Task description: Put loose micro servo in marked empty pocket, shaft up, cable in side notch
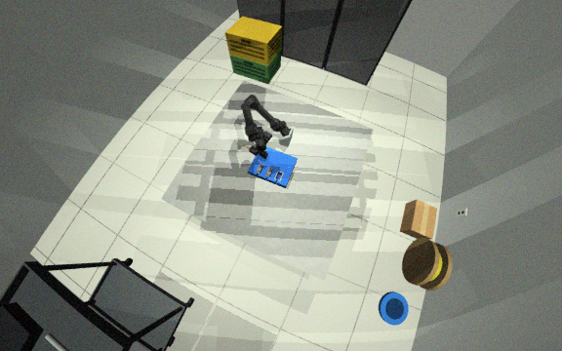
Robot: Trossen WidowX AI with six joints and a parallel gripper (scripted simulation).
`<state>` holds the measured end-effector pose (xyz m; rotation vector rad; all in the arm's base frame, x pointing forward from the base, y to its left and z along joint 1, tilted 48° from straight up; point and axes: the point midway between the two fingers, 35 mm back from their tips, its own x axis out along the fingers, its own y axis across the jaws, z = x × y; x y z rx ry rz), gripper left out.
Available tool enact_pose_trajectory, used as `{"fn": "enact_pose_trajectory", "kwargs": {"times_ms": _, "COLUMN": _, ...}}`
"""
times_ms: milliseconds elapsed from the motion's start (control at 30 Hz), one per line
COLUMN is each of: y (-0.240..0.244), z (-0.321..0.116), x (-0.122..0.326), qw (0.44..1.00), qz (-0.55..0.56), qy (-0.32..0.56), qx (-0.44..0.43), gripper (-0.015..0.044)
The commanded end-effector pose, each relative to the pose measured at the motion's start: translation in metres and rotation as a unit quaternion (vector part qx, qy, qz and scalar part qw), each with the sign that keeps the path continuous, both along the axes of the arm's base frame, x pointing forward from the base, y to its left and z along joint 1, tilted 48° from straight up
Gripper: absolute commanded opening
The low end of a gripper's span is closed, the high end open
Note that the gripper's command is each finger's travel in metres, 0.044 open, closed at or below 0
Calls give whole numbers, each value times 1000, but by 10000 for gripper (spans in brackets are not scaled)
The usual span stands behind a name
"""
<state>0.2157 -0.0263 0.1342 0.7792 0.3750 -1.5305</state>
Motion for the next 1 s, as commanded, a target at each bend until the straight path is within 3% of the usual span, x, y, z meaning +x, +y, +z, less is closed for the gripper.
{"fn": "enact_pose_trajectory", "kwargs": {"times_ms": 0, "y": -1, "z": 2, "x": -1, "qw": 1000, "qz": -10, "qy": -10, "qx": 6, "gripper": 440}}
{"fn": "enact_pose_trajectory", "kwargs": {"times_ms": 867, "y": -35, "z": -28, "x": 1, "qw": 1000, "qz": -10, "qy": -11, "qx": 6, "gripper": 440}}
{"fn": "enact_pose_trajectory", "kwargs": {"times_ms": 967, "y": -35, "z": -28, "x": 1, "qw": 1000, "qz": -10, "qy": -11, "qx": 6, "gripper": 361}}
